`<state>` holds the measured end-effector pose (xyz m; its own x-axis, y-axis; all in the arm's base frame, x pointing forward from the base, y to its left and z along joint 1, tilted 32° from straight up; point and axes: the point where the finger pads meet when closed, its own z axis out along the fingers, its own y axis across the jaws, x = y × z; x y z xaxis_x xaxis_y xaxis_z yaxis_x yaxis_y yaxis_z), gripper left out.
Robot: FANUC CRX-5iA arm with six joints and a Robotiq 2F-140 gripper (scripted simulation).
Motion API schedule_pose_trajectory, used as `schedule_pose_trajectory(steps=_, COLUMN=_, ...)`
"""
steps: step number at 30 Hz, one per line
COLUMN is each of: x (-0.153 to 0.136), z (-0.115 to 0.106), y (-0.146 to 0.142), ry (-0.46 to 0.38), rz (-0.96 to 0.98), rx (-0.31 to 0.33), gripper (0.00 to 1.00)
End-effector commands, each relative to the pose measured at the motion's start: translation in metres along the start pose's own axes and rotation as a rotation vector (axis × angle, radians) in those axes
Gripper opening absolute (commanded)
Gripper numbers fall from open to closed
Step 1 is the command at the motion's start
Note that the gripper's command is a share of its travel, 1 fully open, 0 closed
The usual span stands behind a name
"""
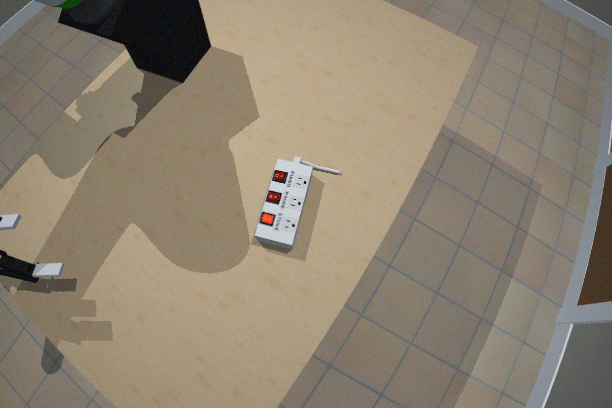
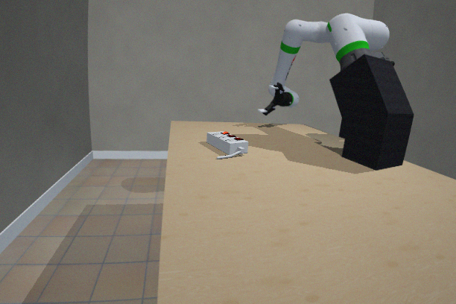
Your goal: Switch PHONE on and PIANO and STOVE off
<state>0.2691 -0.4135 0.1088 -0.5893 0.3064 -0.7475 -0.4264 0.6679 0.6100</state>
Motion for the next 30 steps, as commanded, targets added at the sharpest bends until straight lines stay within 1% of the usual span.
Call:
schedule_pose_trajectory(steps=1, x=-0.013, z=0.055, y=0.009, ry=0.188, rz=-0.166, rx=-0.045, gripper=1.0)
schedule_pose_trajectory(steps=2, x=-0.013, z=0.055, y=0.009, ry=0.188, rz=-0.166, rx=-0.045, gripper=1.0)
schedule_pose_trajectory(steps=3, x=-0.016, z=0.075, y=0.015, ry=0.256, rz=-0.237, rx=-0.074, gripper=1.0)
schedule_pose_trajectory(steps=5, x=-0.016, z=0.075, y=0.015, ry=0.262, rz=-0.242, rx=-0.076, gripper=1.0)
schedule_pose_trajectory(steps=6, x=-0.02, z=0.095, y=0.021, ry=0.335, rz=-0.322, rx=-0.109, gripper=1.0)
schedule_pose_trajectory(steps=7, x=-0.02, z=0.095, y=0.021, ry=0.335, rz=-0.322, rx=-0.109, gripper=1.0)
schedule_pose_trajectory(steps=8, x=-0.023, z=0.114, y=0.028, ry=0.388, rz=-0.385, rx=-0.139, gripper=1.0)
schedule_pose_trajectory(steps=9, x=-0.023, z=0.114, y=0.028, ry=0.408, rz=-0.405, rx=-0.146, gripper=1.0)
schedule_pose_trajectory(steps=10, x=-0.023, z=0.114, y=0.028, ry=0.408, rz=-0.405, rx=-0.146, gripper=1.0)
schedule_pose_trajectory(steps=11, x=-0.026, z=0.133, y=0.036, ry=0.467, rz=-0.48, rx=-0.181, gripper=1.0)
schedule_pose_trajectory(steps=13, x=-0.026, z=0.133, y=0.036, ry=0.467, rz=-0.48, rx=-0.181, gripper=1.0)
schedule_pose_trajectory(steps=14, x=-0.029, z=0.151, y=0.044, ry=0.541, rz=-0.576, rx=-0.227, gripper=1.0)
schedule_pose_trajectory(steps=15, x=-0.029, z=0.151, y=0.044, ry=0.548, rz=-0.584, rx=-0.229, gripper=1.0)
schedule_pose_trajectory(steps=16, x=-0.033, z=0.168, y=0.052, ry=0.583, rz=-0.638, rx=-0.26, gripper=1.0)
schedule_pose_trajectory(steps=17, x=-0.033, z=0.168, y=0.052, ry=0.609, rz=-0.67, rx=-0.273, gripper=1.0)
schedule_pose_trajectory(steps=18, x=-0.036, z=0.185, y=0.061, ry=0.627, rz=-0.705, rx=-0.297, gripper=1.0)
schedule_pose_trajectory(steps=20, x=-0.036, z=0.185, y=0.061, ry=0.679, rz=-0.774, rx=-0.326, gripper=1.0)
schedule_pose_trajectory(steps=21, x=-0.04, z=0.201, y=0.071, ry=0.696, rz=-0.81, rx=-0.352, gripper=1.0)
schedule_pose_trajectory(steps=22, x=-0.04, z=0.201, y=0.071, ry=0.722, rz=-0.845, rx=-0.367, gripper=1.0)
schedule_pose_trajectory(steps=23, x=-0.044, z=0.216, y=0.081, ry=0.739, rz=-0.882, rx=-0.393, gripper=1.0)
schedule_pose_trajectory(steps=25, x=-0.044, z=0.216, y=0.081, ry=0.787, rz=-0.954, rx=-0.426, gripper=1.0)
schedule_pose_trajectory(steps=26, x=-0.049, z=0.231, y=0.091, ry=0.802, rz=-0.991, rx=-0.453, gripper=1.0)
schedule_pose_trajectory(steps=28, x=-0.049, z=0.231, y=0.091, ry=0.848, rz=-1.064, rx=-0.488, gripper=1.0)
schedule_pose_trajectory(steps=30, x=-0.049, z=0.231, y=0.091, ry=0.848, rz=-1.064, rx=-0.488, gripper=1.0)
